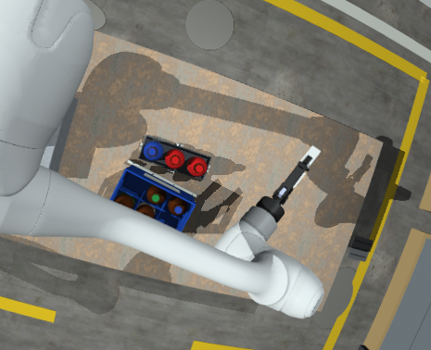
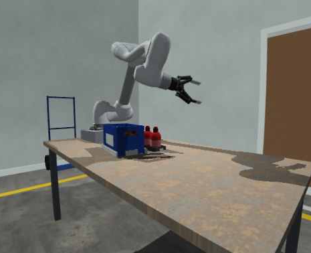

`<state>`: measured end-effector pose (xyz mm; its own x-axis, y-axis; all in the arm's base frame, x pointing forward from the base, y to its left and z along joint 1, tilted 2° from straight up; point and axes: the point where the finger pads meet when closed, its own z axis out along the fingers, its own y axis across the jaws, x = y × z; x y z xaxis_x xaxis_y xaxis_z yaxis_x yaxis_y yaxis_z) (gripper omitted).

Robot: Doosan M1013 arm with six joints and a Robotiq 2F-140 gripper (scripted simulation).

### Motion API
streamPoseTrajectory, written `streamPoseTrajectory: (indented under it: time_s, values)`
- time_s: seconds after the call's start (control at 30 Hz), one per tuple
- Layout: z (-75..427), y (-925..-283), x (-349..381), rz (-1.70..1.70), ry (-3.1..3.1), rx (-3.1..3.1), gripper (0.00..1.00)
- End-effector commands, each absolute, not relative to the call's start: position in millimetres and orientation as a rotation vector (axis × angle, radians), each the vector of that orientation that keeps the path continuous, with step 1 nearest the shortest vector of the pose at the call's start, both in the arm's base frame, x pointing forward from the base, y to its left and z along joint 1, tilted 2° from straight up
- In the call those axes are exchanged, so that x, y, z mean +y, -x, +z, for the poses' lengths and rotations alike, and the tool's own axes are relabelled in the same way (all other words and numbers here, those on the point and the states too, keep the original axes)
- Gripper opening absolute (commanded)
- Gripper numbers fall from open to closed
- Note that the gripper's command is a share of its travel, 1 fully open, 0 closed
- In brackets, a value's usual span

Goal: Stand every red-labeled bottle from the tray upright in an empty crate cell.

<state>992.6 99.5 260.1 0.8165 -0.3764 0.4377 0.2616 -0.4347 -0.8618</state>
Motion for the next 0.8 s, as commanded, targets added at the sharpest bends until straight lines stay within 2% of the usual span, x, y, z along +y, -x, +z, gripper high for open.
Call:
streamPoseTrajectory:
  time_s: [0.0,0.07,0.1,0.17,0.2,0.27,0.3,0.4,0.43,0.5,0.53,0.6,0.63,0.77]
  values:
    - [264,-955,122,-0.608,1.975,0.025,1.0]
    - [264,-955,122,-0.608,1.975,0.025,1.0]
    - [264,-927,133,-0.531,2.043,-0.013,1.0]
    - [264,-927,133,-0.531,2.043,-0.013,1.0]
    - [264,-899,141,-0.456,2.116,-0.047,1.0]
    - [264,-899,141,-0.456,2.116,-0.047,1.0]
    - [263,-871,144,-0.384,2.193,-0.075,1.0]
    - [263,-871,144,-0.384,2.193,-0.075,1.0]
    - [263,-843,143,-0.316,2.273,-0.097,1.0]
    - [263,-843,143,-0.316,2.273,-0.097,1.0]
    - [263,-817,139,-0.253,2.357,-0.114,1.0]
    - [263,-817,139,-0.253,2.357,-0.114,1.0]
    - [264,-792,131,-0.195,2.443,-0.125,1.0]
    - [266,-768,120,-0.144,2.531,-0.13,1.0]
